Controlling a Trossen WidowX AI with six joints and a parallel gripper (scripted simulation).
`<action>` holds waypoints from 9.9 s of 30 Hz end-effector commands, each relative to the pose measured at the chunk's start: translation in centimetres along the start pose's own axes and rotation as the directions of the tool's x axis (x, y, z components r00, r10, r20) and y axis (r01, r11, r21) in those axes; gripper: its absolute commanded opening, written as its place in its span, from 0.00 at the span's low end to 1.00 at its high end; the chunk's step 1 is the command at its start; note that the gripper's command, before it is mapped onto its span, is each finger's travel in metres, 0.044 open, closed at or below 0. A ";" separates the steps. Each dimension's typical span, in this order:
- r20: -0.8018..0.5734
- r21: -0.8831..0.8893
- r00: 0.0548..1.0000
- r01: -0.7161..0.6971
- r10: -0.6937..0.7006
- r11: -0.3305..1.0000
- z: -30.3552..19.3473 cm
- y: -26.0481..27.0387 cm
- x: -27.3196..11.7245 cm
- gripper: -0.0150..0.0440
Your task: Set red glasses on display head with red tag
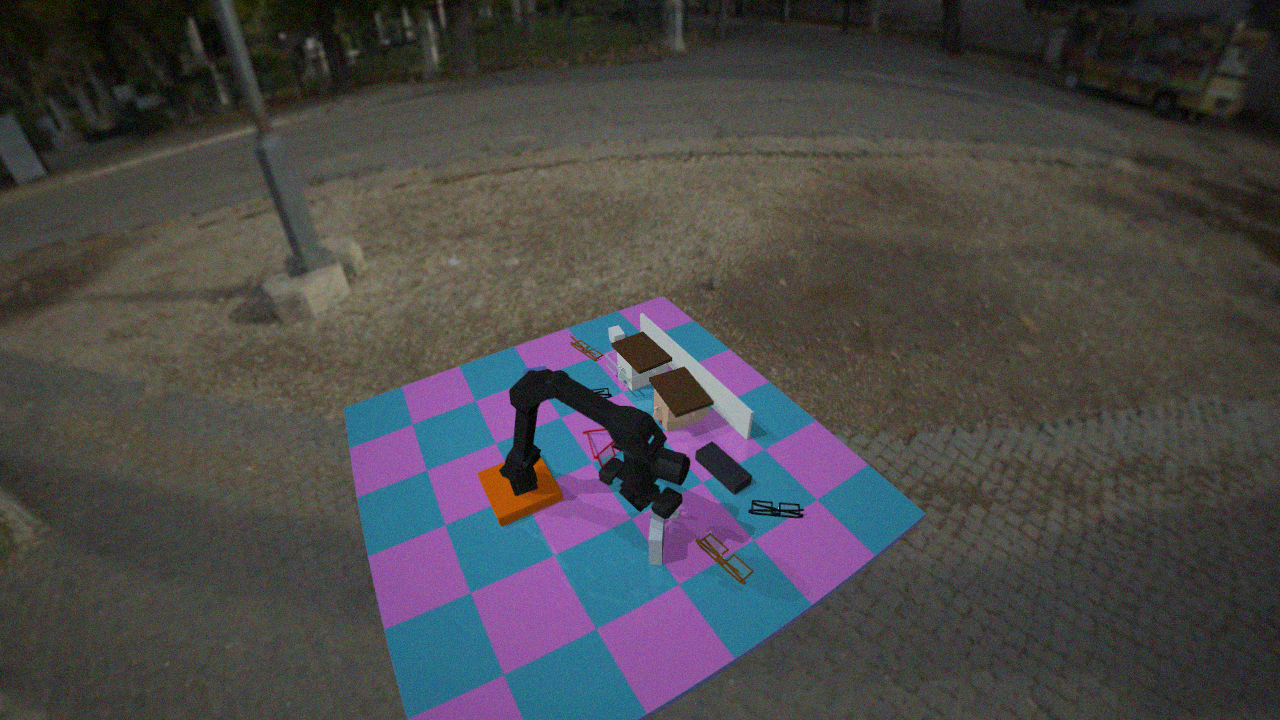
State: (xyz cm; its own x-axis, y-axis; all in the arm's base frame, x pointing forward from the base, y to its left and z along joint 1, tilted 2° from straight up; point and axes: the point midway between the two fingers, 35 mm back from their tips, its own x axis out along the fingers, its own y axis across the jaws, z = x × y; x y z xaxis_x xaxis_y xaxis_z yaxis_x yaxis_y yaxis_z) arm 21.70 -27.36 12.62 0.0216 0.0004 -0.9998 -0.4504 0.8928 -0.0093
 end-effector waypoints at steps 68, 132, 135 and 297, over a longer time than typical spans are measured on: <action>0.004 0.004 1.000 -0.007 0.007 1.000 0.1 -1.8 3.3 0.25; 0.004 0.004 1.000 -0.007 0.007 1.000 0.1 -2.4 0.4 0.25; 0.004 0.004 1.000 -0.009 0.009 1.000 0.0 0.1 -2.3 0.25; 0.020 0.004 0.999 -0.031 0.031 1.000 15.1 23.8 1.3 0.25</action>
State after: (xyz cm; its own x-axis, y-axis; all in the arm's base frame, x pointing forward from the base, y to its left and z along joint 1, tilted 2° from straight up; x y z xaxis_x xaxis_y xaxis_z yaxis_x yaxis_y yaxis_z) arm 24.52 0.75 9.53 0.0169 0.0352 -0.9992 -0.4440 0.8957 0.0241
